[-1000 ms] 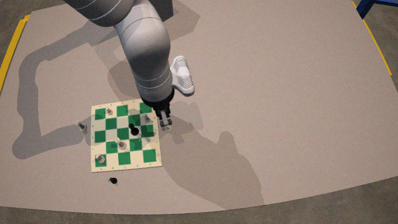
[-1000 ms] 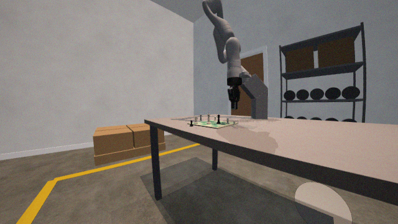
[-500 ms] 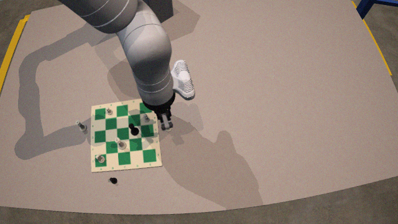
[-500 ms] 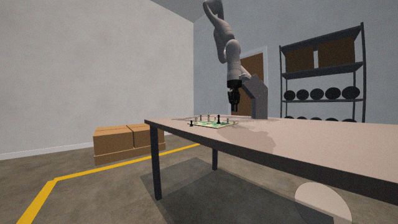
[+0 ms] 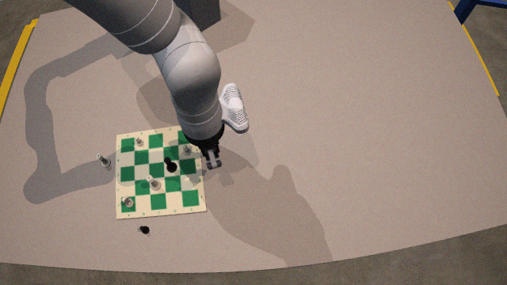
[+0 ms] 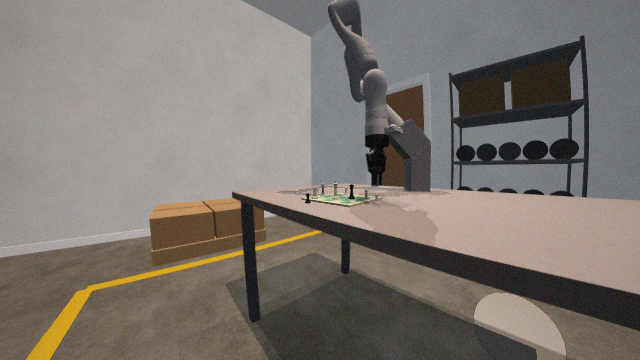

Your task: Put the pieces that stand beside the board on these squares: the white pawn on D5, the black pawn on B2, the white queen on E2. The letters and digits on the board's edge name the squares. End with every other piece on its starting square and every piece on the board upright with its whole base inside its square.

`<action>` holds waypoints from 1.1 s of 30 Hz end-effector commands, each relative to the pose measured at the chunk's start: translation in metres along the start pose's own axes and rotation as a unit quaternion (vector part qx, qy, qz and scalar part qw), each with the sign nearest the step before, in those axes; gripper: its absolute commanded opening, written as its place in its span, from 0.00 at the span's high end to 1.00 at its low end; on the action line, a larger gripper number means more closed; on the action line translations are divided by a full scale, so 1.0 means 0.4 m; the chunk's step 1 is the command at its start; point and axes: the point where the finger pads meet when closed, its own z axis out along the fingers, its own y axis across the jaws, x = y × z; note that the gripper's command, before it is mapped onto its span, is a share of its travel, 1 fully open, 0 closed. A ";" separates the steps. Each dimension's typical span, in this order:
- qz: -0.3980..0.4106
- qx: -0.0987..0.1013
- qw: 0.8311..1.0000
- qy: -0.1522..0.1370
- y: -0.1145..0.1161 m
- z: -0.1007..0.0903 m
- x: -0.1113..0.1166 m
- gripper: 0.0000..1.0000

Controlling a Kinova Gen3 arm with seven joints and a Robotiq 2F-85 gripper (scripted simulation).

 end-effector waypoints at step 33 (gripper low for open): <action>-0.001 0.002 1.000 -0.001 -0.003 0.042 0.000 0.66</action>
